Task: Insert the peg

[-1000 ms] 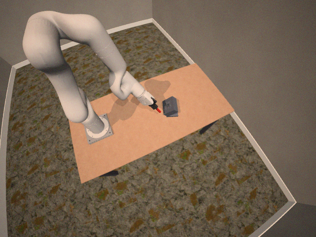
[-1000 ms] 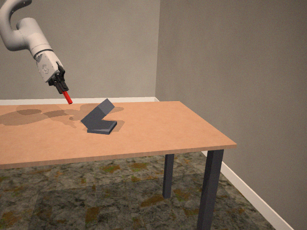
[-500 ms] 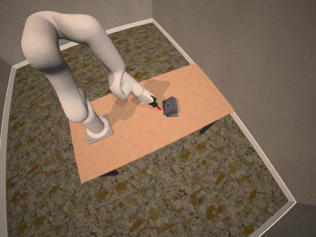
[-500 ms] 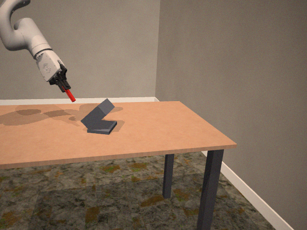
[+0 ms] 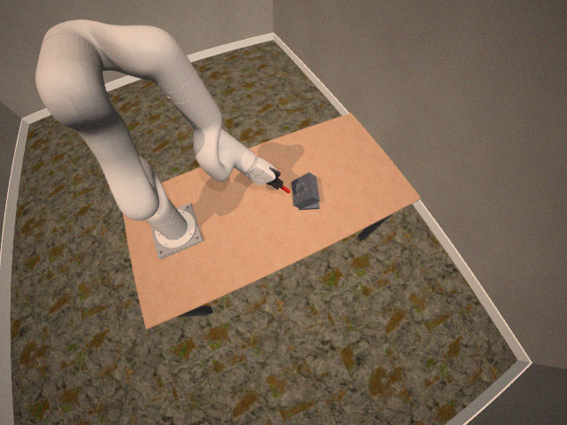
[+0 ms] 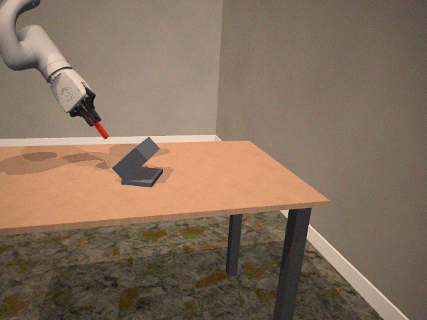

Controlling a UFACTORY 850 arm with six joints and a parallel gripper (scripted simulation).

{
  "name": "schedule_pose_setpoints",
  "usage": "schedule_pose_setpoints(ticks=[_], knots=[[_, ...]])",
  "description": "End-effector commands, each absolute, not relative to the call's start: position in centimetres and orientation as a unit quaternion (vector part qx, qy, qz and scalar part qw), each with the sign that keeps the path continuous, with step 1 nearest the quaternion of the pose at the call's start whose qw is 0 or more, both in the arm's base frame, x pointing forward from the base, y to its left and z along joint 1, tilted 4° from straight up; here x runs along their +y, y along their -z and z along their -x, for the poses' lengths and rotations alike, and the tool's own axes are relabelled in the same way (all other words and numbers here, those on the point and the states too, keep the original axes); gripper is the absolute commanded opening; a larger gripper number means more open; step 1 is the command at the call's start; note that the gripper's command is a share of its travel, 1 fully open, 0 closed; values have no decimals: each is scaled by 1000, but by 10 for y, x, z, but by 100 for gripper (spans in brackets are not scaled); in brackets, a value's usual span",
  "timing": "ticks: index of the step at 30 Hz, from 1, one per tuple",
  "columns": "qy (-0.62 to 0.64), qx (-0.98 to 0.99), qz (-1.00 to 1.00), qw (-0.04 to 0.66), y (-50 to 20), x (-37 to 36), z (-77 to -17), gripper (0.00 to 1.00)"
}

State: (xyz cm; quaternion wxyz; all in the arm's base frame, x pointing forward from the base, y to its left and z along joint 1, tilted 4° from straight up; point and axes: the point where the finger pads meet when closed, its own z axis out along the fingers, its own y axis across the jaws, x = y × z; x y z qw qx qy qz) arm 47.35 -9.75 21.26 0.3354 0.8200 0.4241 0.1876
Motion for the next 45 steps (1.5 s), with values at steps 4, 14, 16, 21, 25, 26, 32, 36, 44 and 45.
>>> schedule_pose_setpoints(ticks=[4,14,16,21,25,26,32,36,44,45], knots=[[-197,440,-809,337,-215,-91,-477,0],[-213,467,-789,338,-218,-79,-481,0],[-217,472,-785,338,-218,-76,-481,0],[-222,480,-779,337,-219,-72,-482,0],[-228,491,-770,337,-220,-67,-483,0],[-230,493,-769,337,-220,-66,-484,0],[-231,495,-767,337,-218,-66,-486,0],[-231,495,-767,337,-214,-68,-490,0],[-231,495,-767,337,-202,-73,-502,0],[-231,495,-767,337,-201,-73,-504,0]])
